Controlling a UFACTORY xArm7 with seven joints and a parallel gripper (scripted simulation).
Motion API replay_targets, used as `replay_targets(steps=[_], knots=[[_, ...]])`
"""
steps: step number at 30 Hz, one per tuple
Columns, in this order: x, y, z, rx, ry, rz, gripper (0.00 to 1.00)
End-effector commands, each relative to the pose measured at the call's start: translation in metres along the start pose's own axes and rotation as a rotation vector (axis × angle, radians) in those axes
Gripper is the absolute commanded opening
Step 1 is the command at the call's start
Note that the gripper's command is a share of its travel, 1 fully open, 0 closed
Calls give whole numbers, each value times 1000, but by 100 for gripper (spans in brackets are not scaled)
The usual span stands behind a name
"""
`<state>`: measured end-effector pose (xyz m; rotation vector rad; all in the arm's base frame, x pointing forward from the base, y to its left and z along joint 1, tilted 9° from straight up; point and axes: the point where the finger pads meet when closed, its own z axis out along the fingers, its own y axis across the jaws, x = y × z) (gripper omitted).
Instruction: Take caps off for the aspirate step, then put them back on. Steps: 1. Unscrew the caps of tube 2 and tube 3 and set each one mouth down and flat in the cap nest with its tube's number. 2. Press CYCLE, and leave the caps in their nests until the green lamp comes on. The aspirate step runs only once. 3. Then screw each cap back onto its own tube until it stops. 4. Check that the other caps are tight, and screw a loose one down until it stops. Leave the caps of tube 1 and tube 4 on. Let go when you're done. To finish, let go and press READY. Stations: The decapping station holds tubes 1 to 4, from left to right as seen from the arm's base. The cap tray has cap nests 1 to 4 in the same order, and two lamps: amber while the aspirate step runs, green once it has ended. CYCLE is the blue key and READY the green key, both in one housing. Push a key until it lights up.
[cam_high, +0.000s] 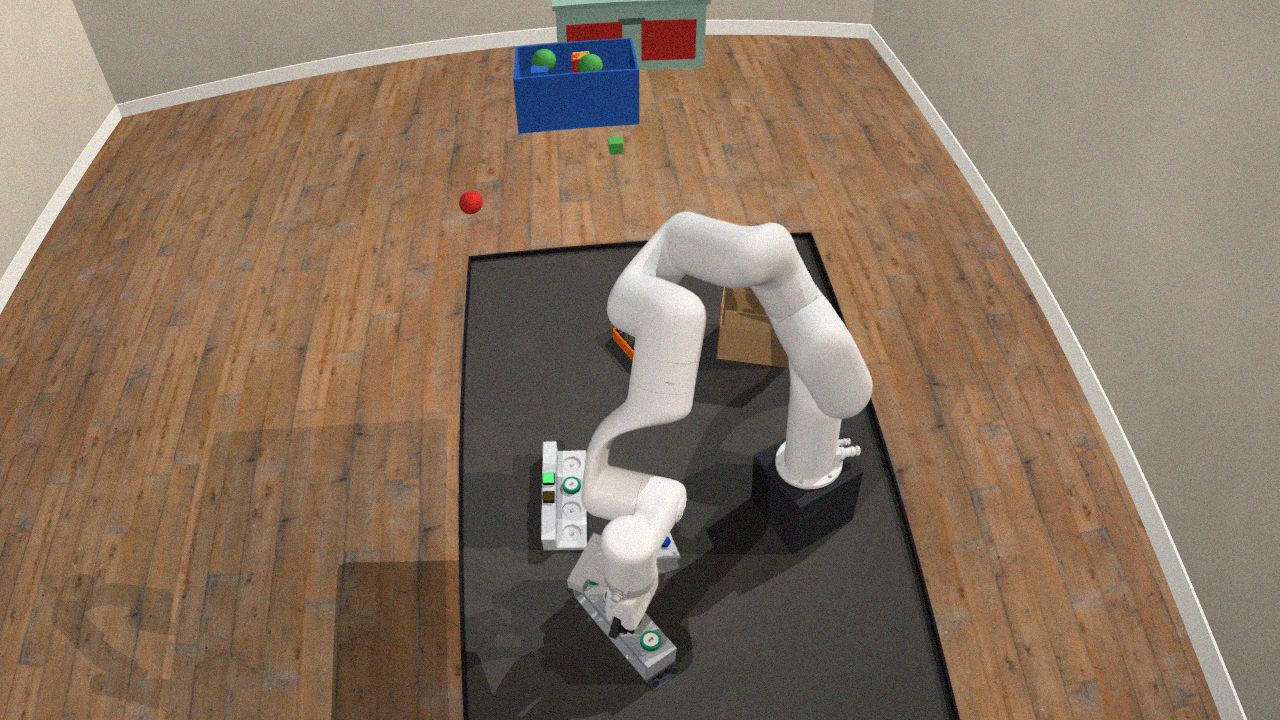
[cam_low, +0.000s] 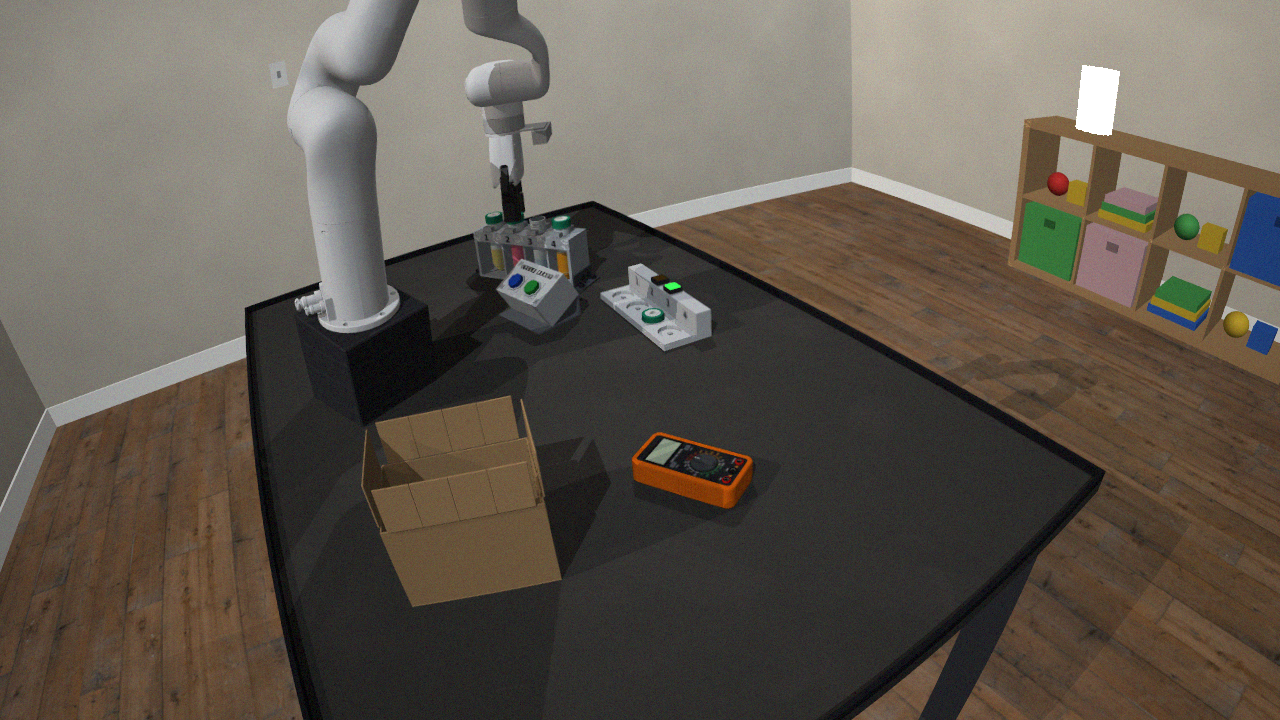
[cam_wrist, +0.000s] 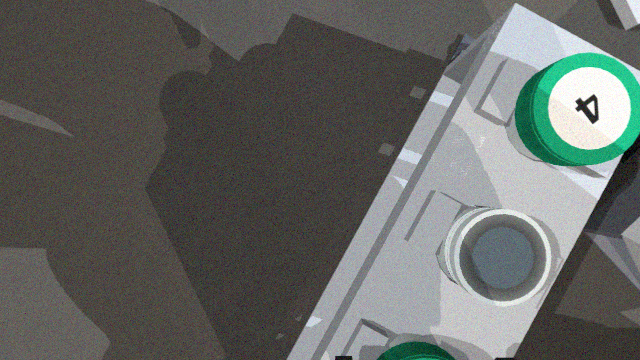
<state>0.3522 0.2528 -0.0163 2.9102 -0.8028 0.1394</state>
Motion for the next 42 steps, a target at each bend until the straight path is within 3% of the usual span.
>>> replay_targets(steps=[1,4,23,24,36,42], knots=[[0,-2,-1,4,2,0,46],[0,-2,0,4,2,98,46],[0,-2,6,4,2,98,46],[0,-2,6,4,2,98,0],[0,-2,6,4,2,98,0],[0,-2,6,4,1,231,0]])
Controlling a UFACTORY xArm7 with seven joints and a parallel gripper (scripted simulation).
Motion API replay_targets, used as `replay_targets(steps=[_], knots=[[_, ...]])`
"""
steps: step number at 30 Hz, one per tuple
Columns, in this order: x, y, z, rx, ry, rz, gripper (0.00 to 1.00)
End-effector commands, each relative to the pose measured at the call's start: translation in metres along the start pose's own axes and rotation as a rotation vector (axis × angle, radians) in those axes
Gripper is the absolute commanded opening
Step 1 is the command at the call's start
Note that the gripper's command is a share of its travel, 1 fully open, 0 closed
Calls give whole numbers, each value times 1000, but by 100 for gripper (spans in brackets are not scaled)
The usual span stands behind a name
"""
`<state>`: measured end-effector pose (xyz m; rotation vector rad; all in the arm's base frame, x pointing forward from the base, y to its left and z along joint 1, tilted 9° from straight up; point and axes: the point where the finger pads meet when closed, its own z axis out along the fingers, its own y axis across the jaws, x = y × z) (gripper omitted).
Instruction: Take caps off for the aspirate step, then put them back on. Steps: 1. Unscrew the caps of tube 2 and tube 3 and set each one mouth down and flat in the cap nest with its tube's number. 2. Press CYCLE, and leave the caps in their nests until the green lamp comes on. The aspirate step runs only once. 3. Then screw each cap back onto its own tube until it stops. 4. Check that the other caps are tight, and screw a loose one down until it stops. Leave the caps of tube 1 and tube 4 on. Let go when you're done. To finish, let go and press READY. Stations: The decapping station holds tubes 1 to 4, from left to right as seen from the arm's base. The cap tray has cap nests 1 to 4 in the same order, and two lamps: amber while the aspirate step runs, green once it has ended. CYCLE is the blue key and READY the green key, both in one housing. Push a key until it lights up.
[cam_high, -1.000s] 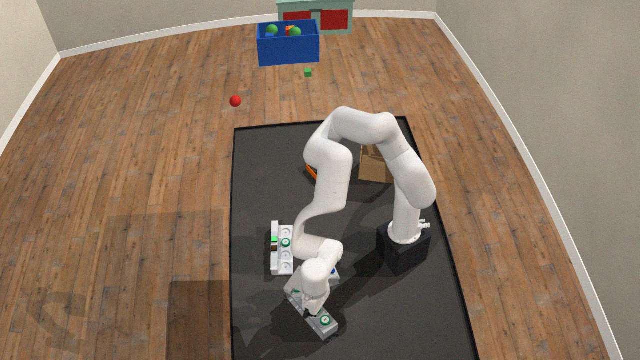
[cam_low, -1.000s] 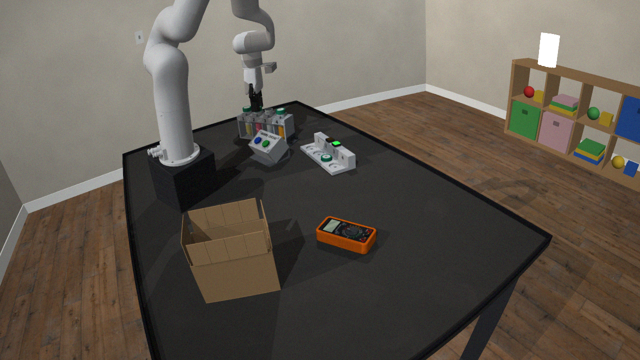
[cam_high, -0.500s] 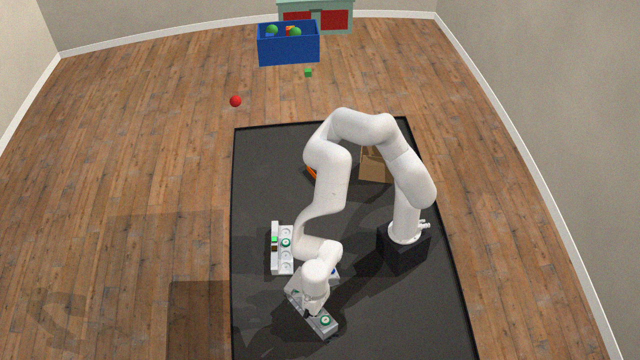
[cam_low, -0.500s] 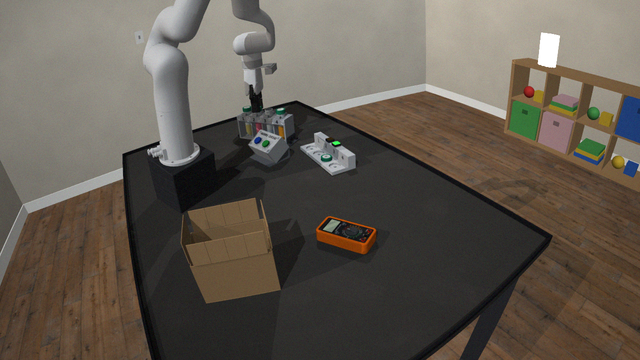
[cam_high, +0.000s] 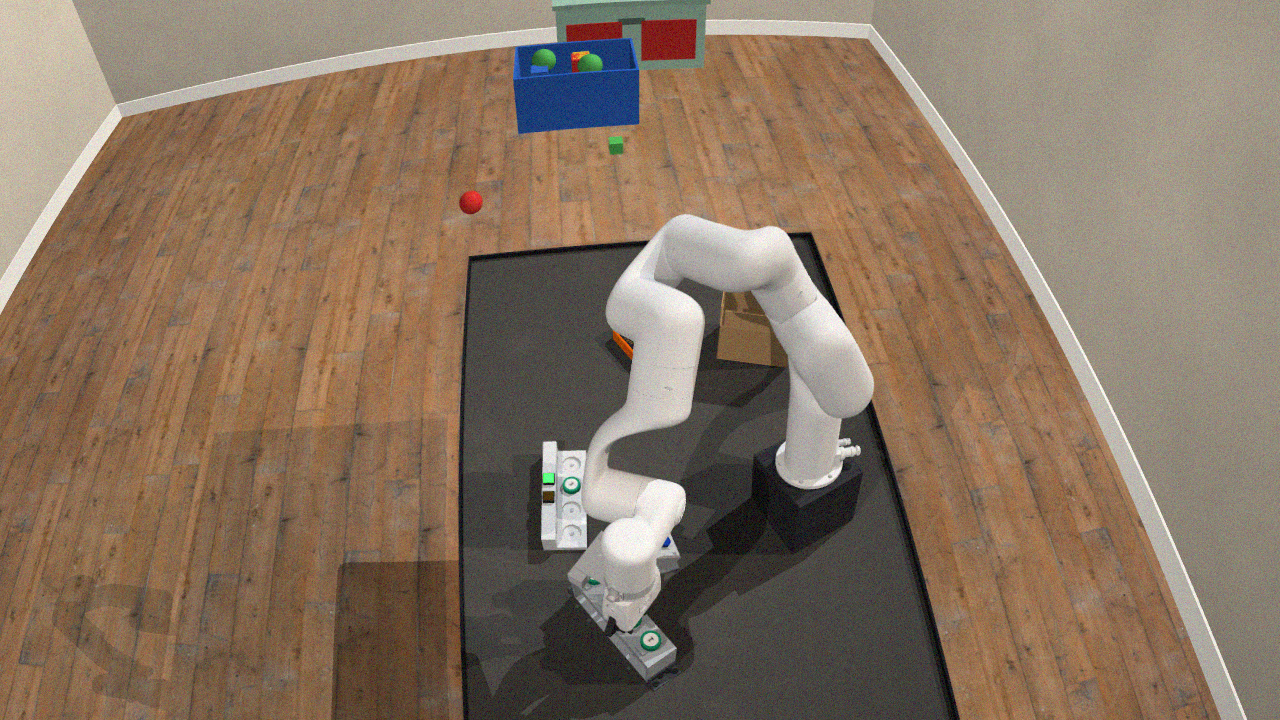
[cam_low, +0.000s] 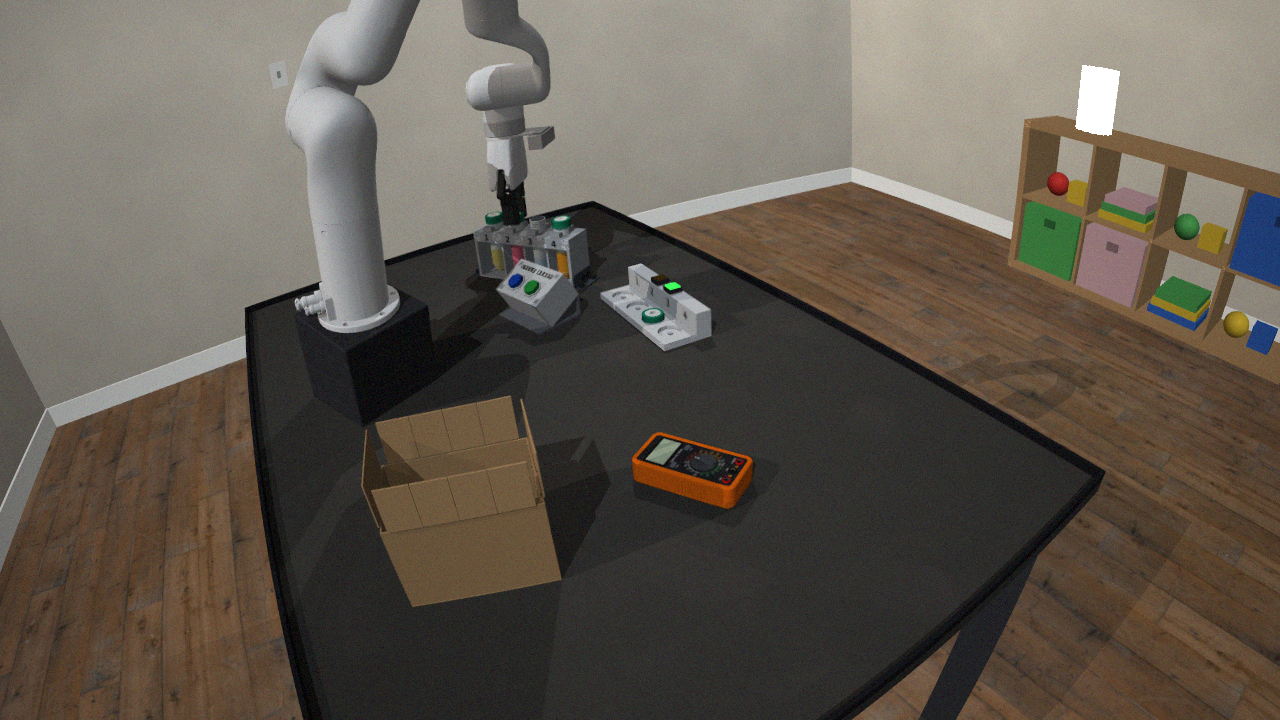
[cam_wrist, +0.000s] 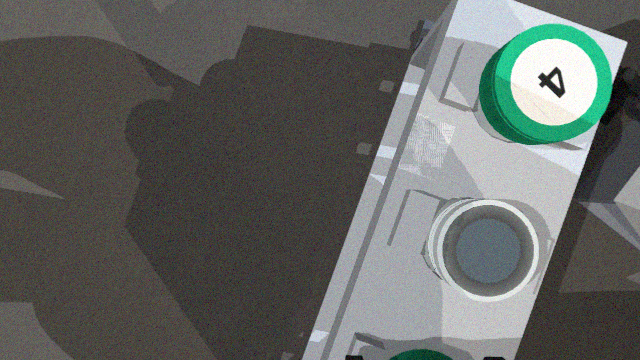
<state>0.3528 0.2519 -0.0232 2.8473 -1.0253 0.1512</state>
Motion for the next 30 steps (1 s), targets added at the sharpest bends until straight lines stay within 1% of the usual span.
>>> replay_targets(steps=[1,13,15,21,27,28,30], knots=[[0,-2,-1,4,2,112,0],[0,-2,-1,5,1,512,0],[0,-2,-1,5,1,512,0],[0,-2,0,5,1,712,0],[0,-2,0,5,1,730,0],[0,-2,0,5,1,730,46],[0,-2,0,5,1,730,46]])
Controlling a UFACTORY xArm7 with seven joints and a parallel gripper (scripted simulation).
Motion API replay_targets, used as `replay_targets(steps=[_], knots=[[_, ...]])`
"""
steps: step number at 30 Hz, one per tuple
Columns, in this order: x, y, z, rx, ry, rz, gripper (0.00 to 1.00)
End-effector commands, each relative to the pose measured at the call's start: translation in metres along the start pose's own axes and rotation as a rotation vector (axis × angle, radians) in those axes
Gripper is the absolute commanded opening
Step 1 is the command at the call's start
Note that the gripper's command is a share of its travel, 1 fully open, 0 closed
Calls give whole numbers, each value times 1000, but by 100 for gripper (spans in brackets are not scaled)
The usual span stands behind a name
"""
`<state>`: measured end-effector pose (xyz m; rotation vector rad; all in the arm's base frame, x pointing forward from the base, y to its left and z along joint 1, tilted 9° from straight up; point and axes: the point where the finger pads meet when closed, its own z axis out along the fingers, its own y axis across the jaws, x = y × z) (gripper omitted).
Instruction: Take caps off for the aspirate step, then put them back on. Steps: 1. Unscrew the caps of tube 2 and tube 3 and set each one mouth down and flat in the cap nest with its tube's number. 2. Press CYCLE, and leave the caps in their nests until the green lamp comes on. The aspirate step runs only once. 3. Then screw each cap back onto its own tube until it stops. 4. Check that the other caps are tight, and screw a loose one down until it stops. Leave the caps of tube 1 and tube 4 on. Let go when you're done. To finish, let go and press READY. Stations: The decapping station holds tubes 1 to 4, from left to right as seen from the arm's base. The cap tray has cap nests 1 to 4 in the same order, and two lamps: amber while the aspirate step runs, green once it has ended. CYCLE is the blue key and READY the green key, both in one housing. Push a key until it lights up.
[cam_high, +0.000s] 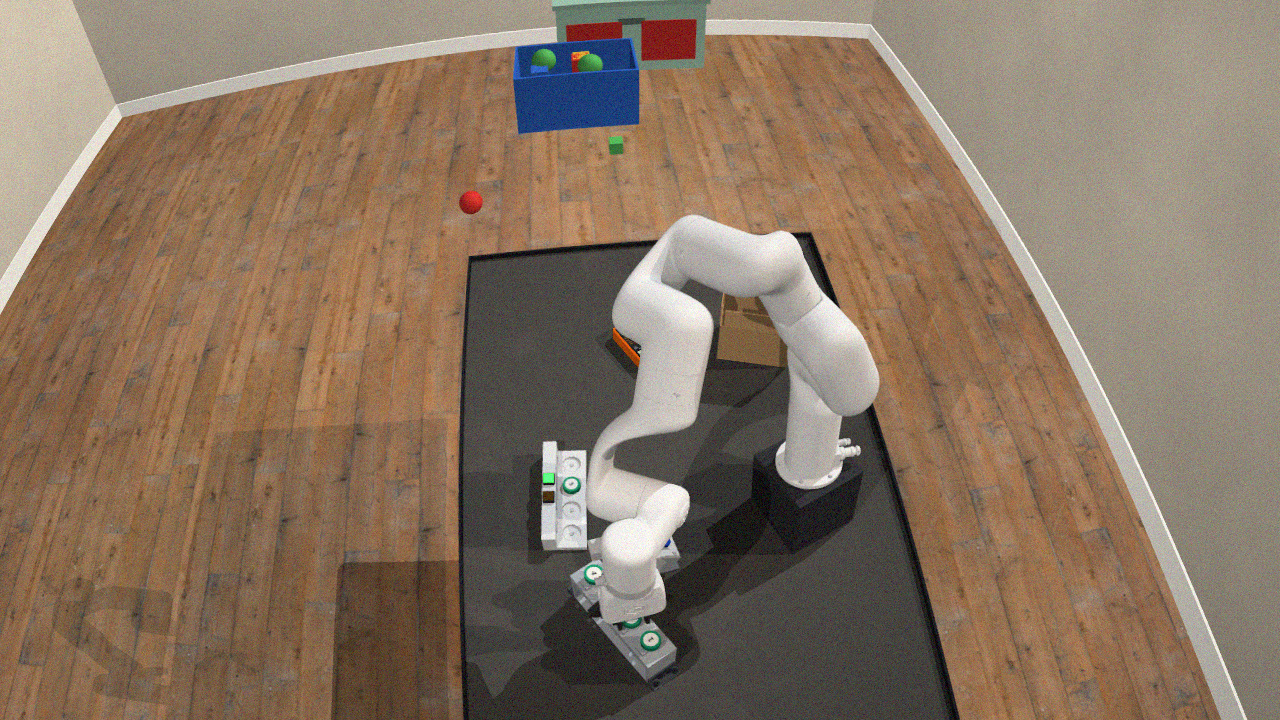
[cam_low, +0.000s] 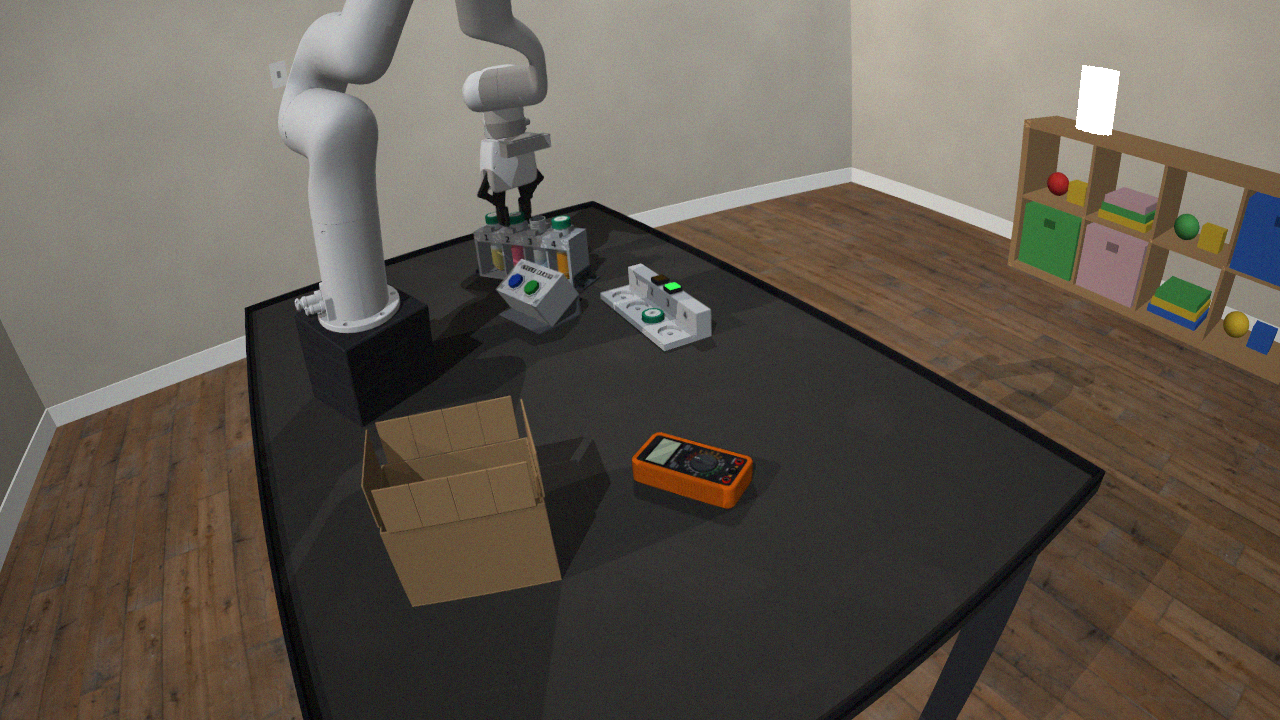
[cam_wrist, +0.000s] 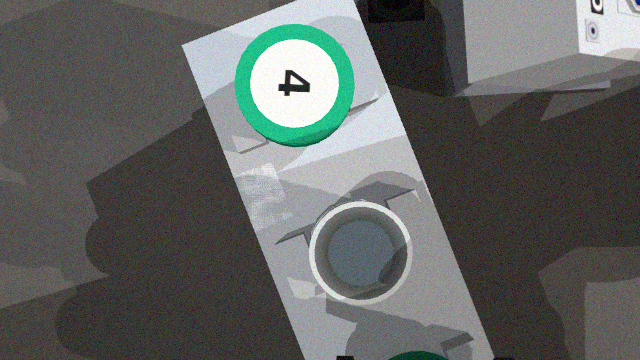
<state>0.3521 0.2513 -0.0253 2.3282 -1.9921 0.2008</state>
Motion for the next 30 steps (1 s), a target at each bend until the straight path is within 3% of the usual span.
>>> replay_targets(steps=[1,10,30], knots=[[-1,-2,-2,8,-1,6,46],[-1,-2,-2,8,-1,6,46],[-1,-2,-3,8,2,-714,46]])
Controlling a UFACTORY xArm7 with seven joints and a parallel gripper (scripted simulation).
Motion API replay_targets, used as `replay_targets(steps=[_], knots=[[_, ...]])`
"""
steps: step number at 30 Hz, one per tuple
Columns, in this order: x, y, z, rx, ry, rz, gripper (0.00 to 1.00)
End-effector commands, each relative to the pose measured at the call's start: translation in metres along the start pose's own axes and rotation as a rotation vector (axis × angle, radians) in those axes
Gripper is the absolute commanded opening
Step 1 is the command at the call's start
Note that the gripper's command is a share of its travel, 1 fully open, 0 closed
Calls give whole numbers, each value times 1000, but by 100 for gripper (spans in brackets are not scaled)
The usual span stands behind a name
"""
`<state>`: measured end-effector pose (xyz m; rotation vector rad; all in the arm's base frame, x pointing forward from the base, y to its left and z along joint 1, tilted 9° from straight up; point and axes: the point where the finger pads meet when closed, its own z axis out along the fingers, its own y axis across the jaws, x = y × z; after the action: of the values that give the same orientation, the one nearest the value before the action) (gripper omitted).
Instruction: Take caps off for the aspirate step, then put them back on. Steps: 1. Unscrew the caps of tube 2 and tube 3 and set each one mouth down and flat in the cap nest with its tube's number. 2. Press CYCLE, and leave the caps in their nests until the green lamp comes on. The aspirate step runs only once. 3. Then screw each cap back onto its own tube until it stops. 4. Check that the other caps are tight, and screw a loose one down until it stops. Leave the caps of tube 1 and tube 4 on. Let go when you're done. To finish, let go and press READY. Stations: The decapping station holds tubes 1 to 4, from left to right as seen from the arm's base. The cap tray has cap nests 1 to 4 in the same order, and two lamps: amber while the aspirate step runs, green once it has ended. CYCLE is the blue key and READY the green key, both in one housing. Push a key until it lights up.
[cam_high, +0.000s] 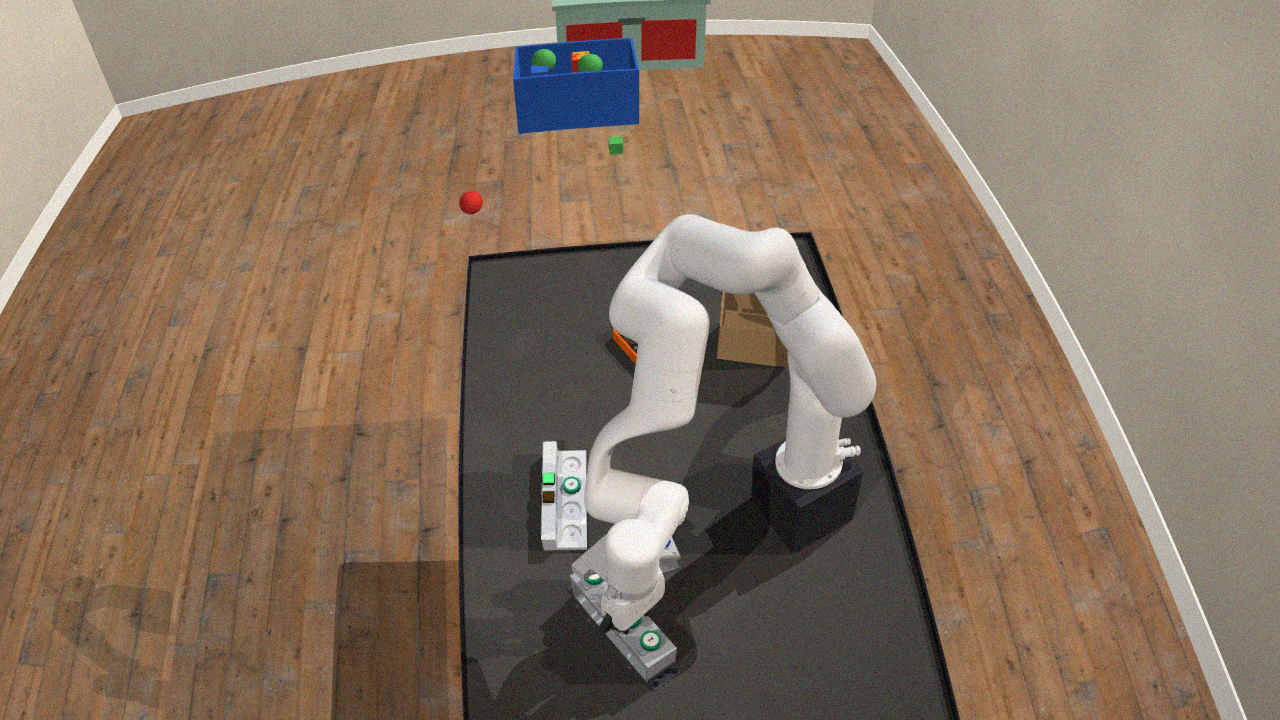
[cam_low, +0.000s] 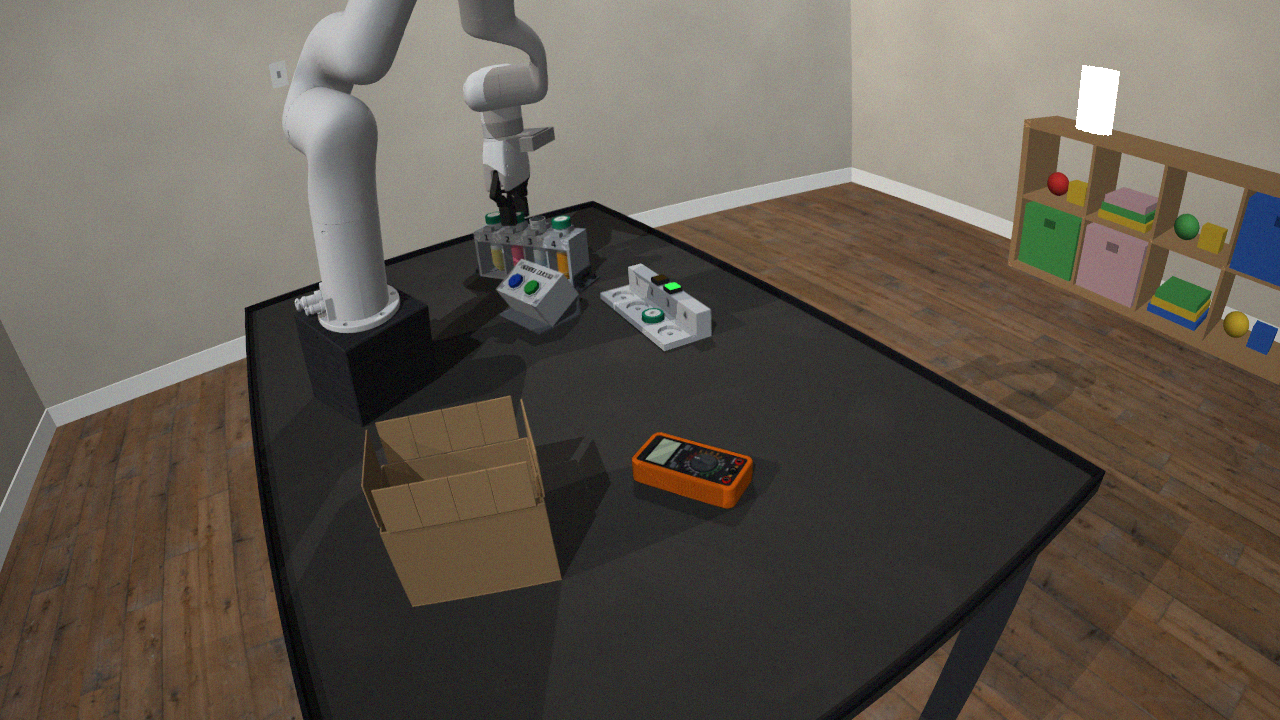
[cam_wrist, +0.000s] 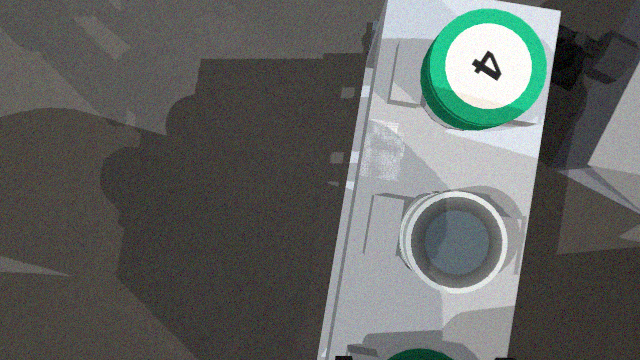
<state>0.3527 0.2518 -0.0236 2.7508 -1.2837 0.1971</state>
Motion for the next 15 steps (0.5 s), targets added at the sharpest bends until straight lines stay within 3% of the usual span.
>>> replay_targets(steps=[1,9,10,15], knots=[[0,-2,-1,-4,-16,-213,46],[0,-2,-2,-4,-16,-238,46],[0,-2,-2,-4,-16,-238,0],[0,-2,-2,-4,-16,-238,0]])
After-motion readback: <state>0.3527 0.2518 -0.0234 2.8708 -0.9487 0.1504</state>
